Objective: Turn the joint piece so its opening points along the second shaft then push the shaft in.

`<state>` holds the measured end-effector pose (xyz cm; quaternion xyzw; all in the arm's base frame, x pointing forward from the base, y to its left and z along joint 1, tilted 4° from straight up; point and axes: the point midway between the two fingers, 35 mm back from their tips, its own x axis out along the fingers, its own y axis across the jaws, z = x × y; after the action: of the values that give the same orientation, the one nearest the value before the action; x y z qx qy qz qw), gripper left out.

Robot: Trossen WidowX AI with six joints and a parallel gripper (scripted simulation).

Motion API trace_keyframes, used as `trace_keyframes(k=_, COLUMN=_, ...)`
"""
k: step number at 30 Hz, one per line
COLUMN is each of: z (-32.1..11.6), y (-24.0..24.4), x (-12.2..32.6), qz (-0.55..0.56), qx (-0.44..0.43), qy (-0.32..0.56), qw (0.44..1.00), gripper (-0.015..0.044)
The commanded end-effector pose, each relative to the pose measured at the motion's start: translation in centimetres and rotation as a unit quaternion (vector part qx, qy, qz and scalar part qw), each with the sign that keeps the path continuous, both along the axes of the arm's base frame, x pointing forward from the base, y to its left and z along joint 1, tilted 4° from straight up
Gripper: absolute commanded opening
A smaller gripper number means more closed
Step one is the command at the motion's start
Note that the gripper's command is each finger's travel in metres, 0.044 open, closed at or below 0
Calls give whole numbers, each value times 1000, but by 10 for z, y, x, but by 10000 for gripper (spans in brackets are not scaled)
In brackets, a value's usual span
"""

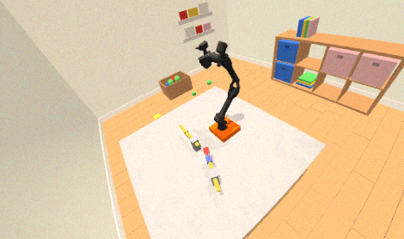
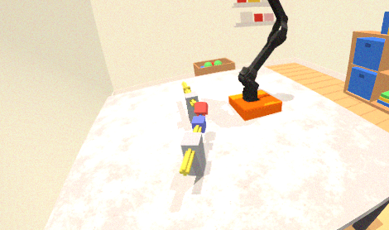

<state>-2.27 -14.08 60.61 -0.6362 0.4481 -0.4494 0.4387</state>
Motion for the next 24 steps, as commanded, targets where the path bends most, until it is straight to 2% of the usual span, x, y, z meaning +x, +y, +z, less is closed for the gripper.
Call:
trace_keyframes(k=1, z=0, y=0, x=0, qz=0, qx=0, qy=0, qw=1000, gripper=426)
trace_keyframes(k=5, z=-2, y=0, x=14, qz=17, qx=2, qy=-3, qw=1000, gripper=440)
trace_keyframes(k=17, z=-38, y=16, x=134, qz=186, qx=46, qy=7, qw=982, gripper=440)
trace_keyframes(k=24, z=-73, y=40, x=199, qz=267, qx=116, qy=-9, qw=957, gripper=440)
